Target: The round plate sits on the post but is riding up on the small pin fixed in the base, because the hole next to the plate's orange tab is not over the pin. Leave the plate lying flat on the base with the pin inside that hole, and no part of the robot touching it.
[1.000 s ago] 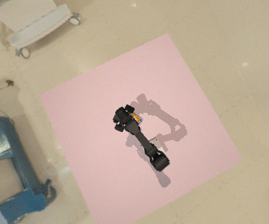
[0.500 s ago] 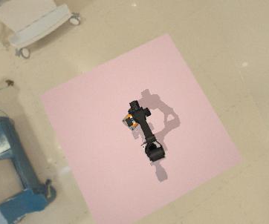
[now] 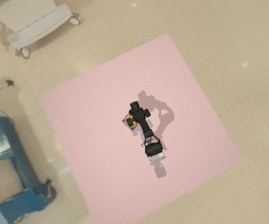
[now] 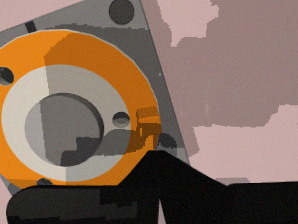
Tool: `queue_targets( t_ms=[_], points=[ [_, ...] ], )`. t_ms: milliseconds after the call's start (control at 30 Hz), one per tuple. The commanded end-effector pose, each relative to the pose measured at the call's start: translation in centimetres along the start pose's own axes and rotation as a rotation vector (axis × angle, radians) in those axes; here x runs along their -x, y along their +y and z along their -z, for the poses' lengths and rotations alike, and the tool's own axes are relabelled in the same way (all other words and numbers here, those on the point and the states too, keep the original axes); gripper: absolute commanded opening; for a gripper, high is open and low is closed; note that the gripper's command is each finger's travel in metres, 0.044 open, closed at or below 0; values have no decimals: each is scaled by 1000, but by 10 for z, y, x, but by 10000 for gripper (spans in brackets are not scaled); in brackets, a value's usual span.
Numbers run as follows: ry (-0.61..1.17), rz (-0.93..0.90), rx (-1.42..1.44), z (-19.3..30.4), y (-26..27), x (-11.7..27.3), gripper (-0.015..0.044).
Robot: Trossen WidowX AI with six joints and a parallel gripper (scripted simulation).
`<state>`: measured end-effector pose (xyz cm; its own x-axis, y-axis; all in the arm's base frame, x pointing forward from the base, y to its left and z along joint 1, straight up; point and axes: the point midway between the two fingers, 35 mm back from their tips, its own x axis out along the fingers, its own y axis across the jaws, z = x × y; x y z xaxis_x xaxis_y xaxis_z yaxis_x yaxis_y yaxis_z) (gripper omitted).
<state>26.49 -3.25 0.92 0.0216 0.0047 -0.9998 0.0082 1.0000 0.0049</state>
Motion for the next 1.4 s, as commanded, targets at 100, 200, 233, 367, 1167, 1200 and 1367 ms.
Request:
queue_targets(
  t_ms=[100, 200, 233, 367, 1167, 1200, 1367],
  points=[
    [-3, 5, -5, -2, -1, -6, 0],
    [-3, 5, -5, -5, -2, -6, 0],
    [-4, 5, -5, -6, -2, -6, 0],
    [-4, 5, -5, -11, -3, -6, 0],
    [-6, 4, -5, -40, 8, -6, 0],
    [-7, 4, -5, -42, 8, -6, 0],
    [-7, 4, -5, -47, 13, -6, 0]
  ],
)
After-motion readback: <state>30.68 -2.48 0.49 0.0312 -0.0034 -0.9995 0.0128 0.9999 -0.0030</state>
